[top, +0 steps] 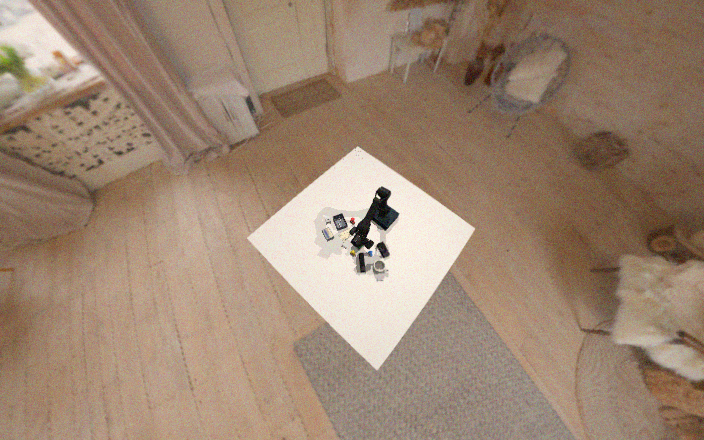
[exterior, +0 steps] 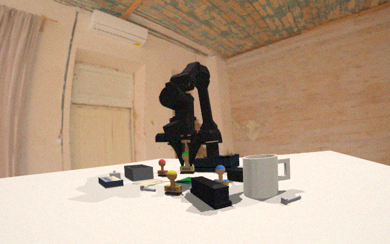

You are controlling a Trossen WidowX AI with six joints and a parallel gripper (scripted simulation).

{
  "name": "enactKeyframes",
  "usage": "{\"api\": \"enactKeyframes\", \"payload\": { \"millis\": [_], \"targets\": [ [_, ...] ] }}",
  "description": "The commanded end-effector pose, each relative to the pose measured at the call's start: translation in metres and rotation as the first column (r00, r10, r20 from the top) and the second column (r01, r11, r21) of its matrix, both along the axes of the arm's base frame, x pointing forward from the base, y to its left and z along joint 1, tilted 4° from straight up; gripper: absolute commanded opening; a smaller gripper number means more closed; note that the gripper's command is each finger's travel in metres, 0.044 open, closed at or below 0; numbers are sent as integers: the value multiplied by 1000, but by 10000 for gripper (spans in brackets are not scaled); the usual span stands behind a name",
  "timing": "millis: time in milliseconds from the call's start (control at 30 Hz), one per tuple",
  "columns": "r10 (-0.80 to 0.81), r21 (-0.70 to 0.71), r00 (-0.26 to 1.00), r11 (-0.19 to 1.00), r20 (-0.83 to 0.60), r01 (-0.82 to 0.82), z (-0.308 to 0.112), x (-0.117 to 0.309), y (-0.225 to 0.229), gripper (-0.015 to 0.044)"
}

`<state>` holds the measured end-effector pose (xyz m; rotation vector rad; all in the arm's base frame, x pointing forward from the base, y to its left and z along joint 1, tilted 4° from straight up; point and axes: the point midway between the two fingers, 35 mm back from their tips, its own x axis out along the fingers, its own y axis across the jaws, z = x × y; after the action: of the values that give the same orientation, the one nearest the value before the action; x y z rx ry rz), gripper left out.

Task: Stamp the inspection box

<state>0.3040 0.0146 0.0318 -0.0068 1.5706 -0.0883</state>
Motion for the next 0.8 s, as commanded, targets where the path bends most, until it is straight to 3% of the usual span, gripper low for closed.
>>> {"api": "enactKeyframes", "payload": {
  "millis": [0,767],
  "targets": [
    [3,-2,1000,1000,-7,-3,-5,-1,-1,0],
    [3,-3,1000,1000,-7,-3,-19,-3,-1,0]
  ]
}}
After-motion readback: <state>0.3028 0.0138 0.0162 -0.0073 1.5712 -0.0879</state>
